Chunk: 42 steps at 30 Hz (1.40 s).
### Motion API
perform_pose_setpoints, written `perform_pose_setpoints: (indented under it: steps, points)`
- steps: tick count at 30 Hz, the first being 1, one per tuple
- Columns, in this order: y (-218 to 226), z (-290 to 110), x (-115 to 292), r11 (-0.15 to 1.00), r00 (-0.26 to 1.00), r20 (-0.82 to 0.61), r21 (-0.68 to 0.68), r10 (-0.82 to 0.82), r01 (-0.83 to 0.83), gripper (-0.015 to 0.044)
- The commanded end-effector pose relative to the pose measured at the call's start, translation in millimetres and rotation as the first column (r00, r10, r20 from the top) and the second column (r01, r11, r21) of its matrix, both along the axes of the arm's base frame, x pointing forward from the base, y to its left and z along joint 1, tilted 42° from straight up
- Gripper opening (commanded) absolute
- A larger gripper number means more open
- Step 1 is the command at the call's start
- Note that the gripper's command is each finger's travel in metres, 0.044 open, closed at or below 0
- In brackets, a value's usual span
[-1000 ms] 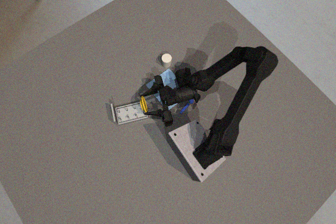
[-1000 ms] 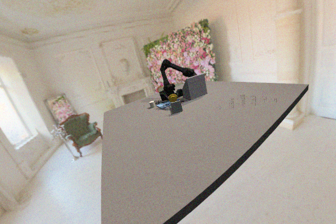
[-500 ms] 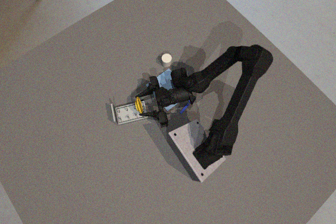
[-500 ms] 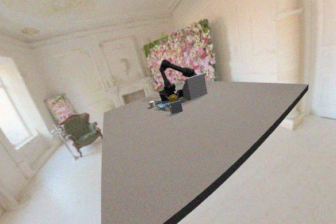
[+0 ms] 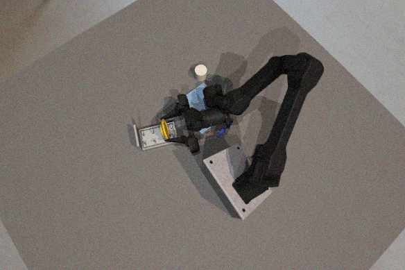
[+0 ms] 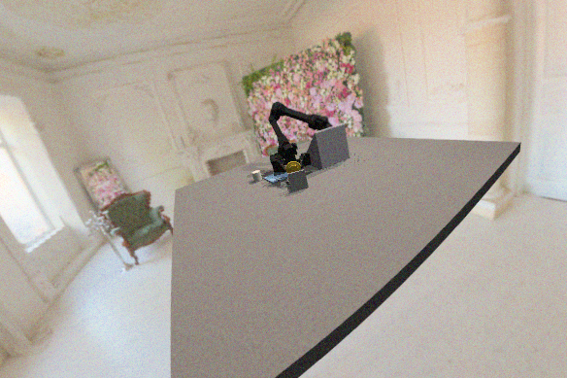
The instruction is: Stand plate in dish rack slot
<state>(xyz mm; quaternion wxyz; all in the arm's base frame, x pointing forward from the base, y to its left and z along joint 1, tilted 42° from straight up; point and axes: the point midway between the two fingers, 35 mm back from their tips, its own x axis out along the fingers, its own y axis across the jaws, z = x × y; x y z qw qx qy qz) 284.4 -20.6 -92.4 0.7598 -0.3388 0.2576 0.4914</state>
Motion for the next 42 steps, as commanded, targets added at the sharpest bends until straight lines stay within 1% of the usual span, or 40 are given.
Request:
perform_pose_setpoints:
  steps: [1, 16, 31, 40, 42]
  points:
    - [-10.0, -13.3, -1.6, 1.000, 1.000, 0.004, 0.000, 0.000, 0.000, 0.0000]
    - [-7.2, -9.2, -2.7, 1.000, 1.000, -0.006, 0.000, -0.007, 0.007, 0.0000]
    - [-7.4, -9.9, -2.9, 1.000, 1.000, -0.006, 0.000, -0.006, 0.006, 0.0394]
    - [-7.4, -9.9, -2.9, 1.000, 1.000, -0.006, 0.000, -0.006, 0.006, 0.0400]
    - [-3.0, -4.0, -0.9, 1.000, 1.000, -0.008, -0.001, -0.005, 0.005, 0.0400]
